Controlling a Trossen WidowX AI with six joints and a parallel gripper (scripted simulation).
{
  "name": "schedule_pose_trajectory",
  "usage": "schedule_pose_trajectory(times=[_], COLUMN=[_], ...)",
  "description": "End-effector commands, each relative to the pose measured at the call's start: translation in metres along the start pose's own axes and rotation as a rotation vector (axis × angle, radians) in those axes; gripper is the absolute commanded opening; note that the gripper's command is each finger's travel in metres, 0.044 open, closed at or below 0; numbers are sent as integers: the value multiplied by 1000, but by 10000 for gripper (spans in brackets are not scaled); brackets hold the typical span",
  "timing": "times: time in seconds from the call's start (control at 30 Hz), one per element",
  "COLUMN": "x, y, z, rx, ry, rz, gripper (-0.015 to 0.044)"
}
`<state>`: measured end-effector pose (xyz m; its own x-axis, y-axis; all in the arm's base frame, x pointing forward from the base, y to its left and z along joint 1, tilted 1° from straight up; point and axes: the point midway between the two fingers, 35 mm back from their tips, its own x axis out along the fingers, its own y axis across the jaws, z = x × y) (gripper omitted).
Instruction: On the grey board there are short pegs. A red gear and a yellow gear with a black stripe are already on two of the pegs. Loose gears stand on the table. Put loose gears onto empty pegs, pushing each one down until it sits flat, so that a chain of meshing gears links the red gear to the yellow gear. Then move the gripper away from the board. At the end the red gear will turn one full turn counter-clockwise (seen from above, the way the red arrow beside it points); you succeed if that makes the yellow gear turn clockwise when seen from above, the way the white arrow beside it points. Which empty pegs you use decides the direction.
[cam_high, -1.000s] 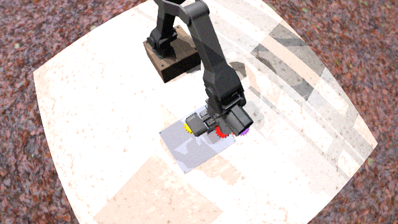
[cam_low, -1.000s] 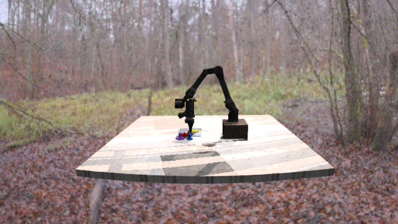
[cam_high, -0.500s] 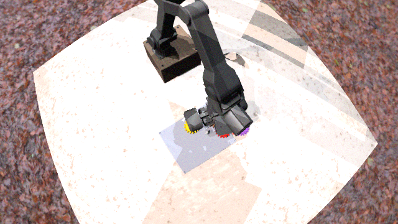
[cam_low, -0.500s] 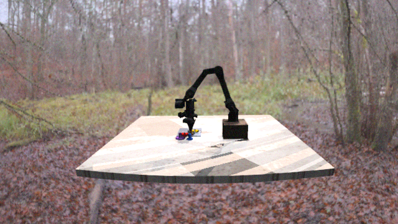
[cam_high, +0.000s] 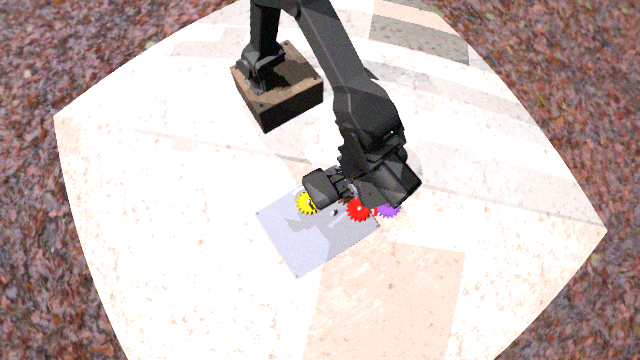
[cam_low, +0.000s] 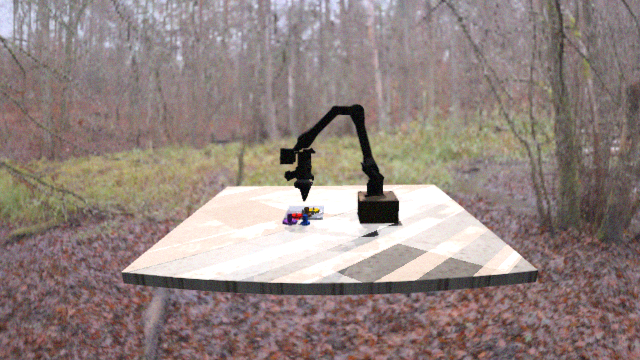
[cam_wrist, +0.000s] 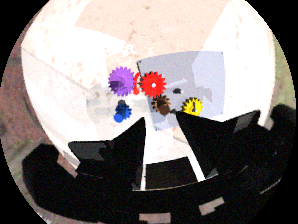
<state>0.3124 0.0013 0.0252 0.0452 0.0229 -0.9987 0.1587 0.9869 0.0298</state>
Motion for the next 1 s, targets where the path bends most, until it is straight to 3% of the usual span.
schedule_pose_trajectory(times=[0.0,0.1,0.23,0.97], x=[4,4,4,43], y=[42,78,80,80], z=[-3,-7,-9,-10], rx=[-280,-540,-558,-559], ry=[12,10,10,11], rz=[5,11,11,11], gripper=[271,350,440,440])
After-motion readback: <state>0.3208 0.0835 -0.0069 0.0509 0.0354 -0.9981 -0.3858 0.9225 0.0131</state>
